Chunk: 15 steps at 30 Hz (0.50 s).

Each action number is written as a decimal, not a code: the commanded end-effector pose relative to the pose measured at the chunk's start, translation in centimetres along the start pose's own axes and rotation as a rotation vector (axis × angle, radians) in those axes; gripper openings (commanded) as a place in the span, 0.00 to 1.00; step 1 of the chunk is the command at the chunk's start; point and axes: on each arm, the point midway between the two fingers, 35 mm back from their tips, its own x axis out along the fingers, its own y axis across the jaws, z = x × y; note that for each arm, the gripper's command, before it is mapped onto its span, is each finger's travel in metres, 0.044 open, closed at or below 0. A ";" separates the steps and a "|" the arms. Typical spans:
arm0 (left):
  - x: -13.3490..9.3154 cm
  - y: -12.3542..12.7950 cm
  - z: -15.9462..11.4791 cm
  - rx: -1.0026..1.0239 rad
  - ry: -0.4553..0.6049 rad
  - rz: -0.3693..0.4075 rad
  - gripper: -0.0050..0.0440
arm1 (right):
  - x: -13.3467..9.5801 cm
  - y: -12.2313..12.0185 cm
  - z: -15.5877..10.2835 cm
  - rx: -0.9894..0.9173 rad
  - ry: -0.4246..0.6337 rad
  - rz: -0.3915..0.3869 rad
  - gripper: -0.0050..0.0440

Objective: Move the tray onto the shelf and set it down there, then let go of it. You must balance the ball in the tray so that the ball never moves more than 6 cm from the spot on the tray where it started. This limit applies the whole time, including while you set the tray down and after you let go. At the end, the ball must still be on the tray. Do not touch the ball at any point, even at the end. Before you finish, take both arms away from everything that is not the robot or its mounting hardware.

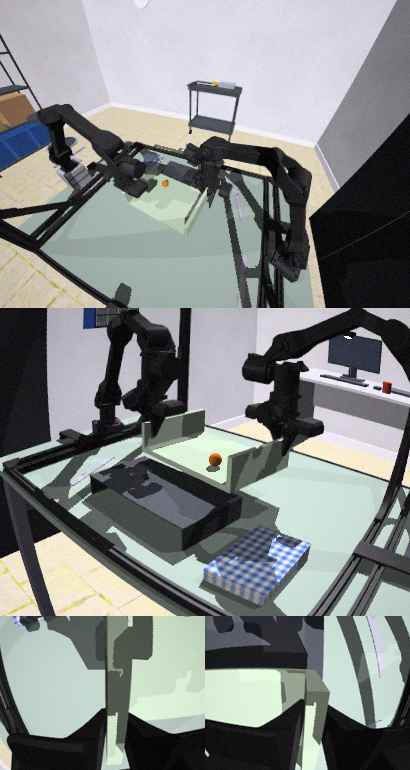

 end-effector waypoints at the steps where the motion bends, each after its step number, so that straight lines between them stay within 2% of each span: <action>1: 0.1 0.0 0.3 -0.003 -0.037 -0.002 0.14 | -0.5 0.0 0.3 -0.002 -0.037 -0.001 0.14; 13: -0.3 0.0 0.7 -0.002 0.015 -0.001 0.14 | -0.1 0.0 0.8 -0.002 0.015 0.000 0.14; 15: -0.1 0.0 0.8 -0.002 -0.005 -0.001 0.14 | -0.2 0.0 0.8 -0.002 -0.005 0.000 0.14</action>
